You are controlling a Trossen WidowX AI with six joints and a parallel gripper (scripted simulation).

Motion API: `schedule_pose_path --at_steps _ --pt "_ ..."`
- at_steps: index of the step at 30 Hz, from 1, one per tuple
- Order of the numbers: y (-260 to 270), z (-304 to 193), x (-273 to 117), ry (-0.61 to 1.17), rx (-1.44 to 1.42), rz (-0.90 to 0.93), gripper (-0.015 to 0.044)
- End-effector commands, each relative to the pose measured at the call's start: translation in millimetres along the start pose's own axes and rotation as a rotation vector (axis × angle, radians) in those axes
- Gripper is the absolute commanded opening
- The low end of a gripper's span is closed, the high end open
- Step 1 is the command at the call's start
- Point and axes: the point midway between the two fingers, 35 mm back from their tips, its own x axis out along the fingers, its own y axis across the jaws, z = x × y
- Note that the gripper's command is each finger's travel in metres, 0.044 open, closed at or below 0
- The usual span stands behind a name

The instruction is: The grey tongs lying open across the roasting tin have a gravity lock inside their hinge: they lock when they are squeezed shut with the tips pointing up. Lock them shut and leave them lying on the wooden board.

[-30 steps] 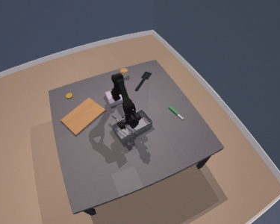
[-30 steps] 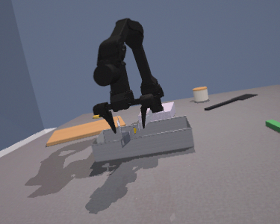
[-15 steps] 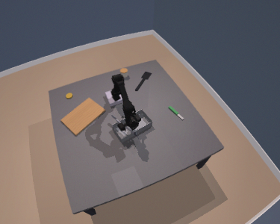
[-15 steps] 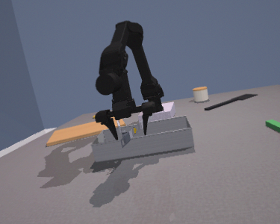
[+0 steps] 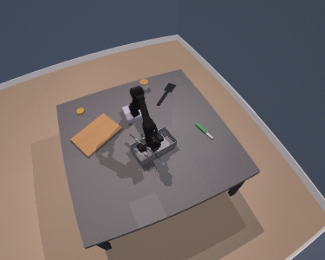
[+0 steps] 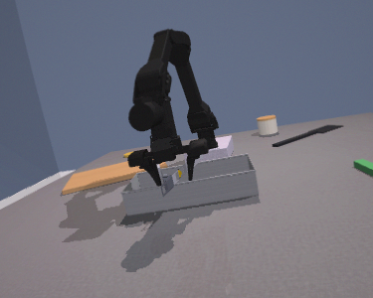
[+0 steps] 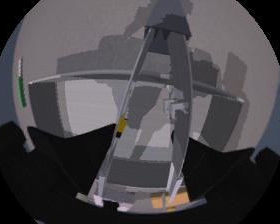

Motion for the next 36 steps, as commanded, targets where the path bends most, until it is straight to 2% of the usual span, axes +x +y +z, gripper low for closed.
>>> schedule_pose_path --at_steps 1,36 --pt "0.0 0.1 -0.3 0.000 0.000 0.000 0.0321" --pt "0.0 0.1 -0.3 0.000 0.000 0.000 0.0088"
